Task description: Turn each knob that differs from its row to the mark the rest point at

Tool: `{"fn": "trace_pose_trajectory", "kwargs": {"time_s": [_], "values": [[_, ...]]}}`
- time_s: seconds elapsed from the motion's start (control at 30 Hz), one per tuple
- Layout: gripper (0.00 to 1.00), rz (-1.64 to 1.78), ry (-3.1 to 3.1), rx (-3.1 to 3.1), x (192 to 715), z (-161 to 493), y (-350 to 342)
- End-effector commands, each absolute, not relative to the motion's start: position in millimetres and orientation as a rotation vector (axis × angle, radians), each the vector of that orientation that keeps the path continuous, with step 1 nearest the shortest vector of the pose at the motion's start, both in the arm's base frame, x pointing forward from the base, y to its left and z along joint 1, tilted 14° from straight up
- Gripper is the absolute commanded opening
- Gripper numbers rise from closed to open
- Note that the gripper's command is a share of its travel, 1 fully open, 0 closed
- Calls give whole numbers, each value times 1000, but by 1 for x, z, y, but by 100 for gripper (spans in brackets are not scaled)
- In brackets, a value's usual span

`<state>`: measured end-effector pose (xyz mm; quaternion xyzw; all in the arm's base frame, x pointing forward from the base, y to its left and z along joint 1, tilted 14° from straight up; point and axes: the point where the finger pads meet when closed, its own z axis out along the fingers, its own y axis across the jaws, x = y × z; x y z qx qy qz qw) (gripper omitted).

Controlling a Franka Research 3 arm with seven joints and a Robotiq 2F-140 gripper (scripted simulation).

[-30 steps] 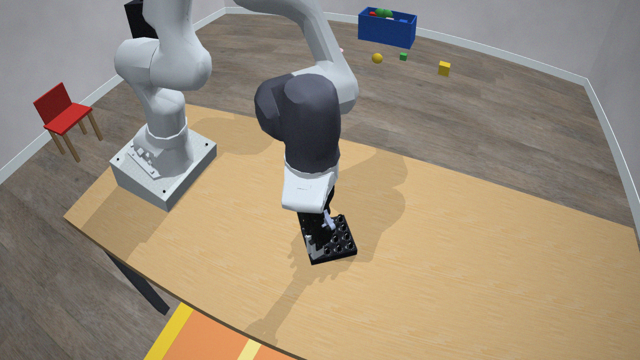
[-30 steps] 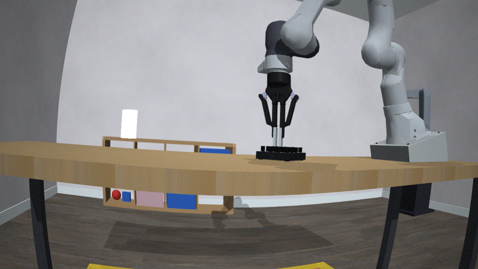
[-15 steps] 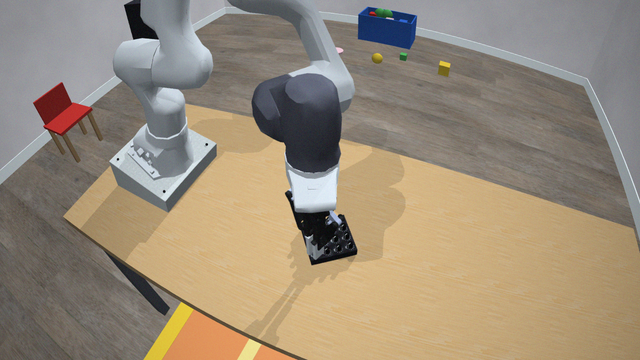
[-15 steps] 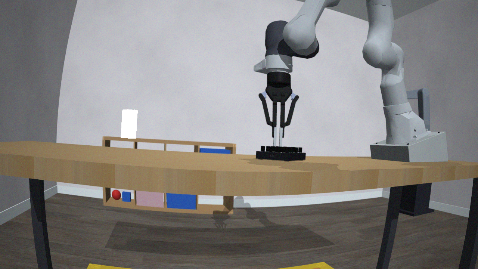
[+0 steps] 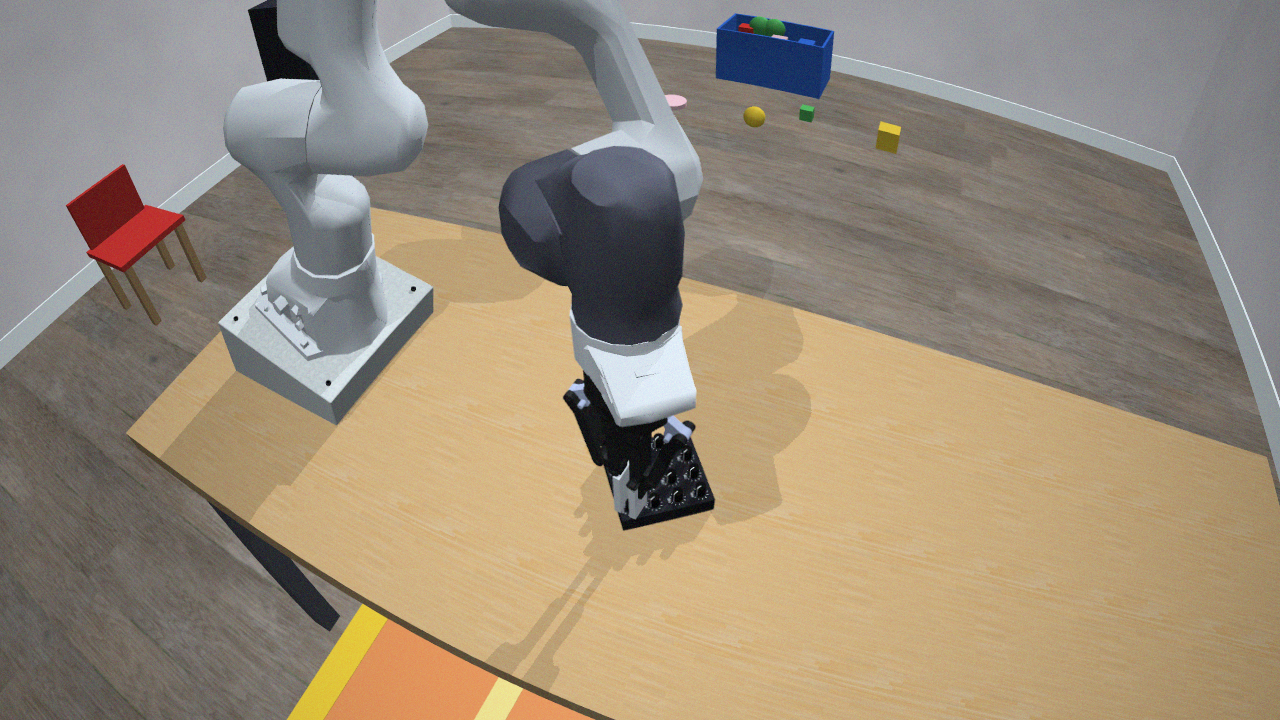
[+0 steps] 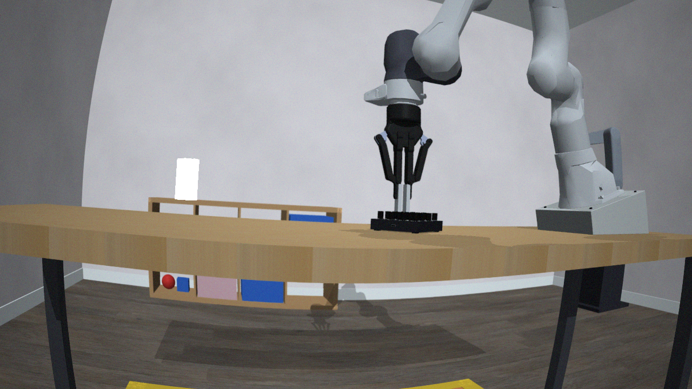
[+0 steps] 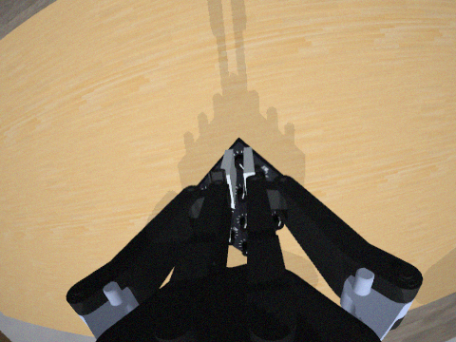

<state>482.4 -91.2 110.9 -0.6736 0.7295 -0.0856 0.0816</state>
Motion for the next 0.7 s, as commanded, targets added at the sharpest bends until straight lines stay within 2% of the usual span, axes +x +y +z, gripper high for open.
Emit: {"fn": "trace_pose_trajectory", "kwargs": {"time_s": [0.0, 0.67], "values": [[5, -281, 2013, -2174, 483, 111, -93], [5, -319, 1670, -2481, 483, 111, -93]]}}
